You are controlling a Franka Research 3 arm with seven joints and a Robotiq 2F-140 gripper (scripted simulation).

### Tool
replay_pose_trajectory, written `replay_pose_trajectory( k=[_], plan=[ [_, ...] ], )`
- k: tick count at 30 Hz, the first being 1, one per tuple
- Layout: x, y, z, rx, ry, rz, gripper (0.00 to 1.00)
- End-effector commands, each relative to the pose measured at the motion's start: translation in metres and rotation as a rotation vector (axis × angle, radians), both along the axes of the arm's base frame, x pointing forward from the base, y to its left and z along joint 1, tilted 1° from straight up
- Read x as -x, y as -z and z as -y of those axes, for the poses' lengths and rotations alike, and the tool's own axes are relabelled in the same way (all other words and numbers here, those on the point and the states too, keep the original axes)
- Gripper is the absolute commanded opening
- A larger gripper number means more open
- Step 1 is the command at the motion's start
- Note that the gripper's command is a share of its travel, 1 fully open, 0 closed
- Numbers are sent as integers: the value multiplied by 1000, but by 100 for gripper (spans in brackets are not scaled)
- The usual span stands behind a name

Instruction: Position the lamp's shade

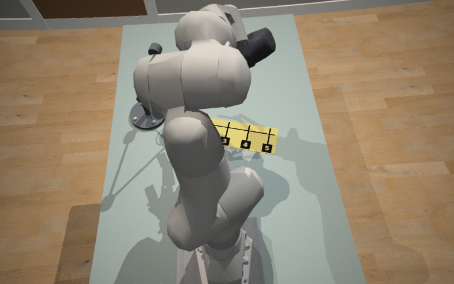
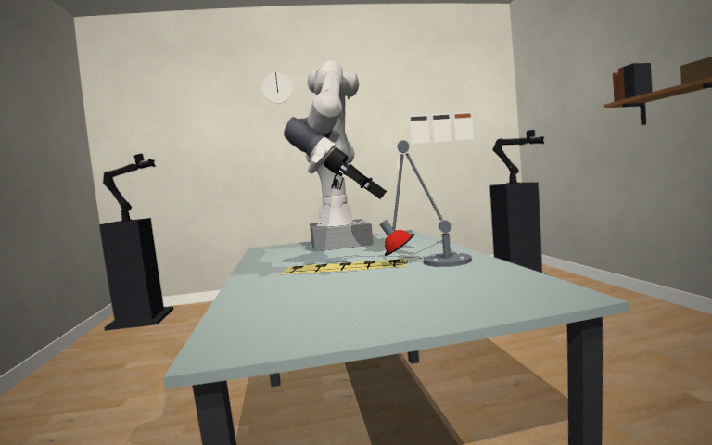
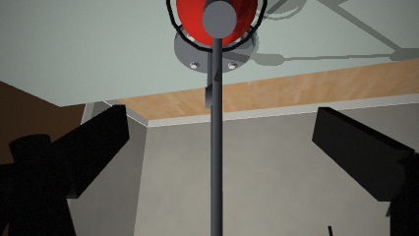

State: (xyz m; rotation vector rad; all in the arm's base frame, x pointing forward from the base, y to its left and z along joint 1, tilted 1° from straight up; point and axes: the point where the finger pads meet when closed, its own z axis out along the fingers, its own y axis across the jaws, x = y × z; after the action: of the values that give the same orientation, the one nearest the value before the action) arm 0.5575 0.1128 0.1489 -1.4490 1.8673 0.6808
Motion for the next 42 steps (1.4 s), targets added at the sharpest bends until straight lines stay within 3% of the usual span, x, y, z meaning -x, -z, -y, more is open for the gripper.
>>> replay_pose_trajectory(
  k=[1,21,40,41,42],
  plan=[
    [-3,6,-7,3,0,5,100],
    [-4,35,-45,3,-6,-23,100],
    [-13,37,-47,9,0,-1,100],
    [-13,37,-47,8,0,-2,10],
    [-13,37,-47,8,0,-3,10]
  ],
)
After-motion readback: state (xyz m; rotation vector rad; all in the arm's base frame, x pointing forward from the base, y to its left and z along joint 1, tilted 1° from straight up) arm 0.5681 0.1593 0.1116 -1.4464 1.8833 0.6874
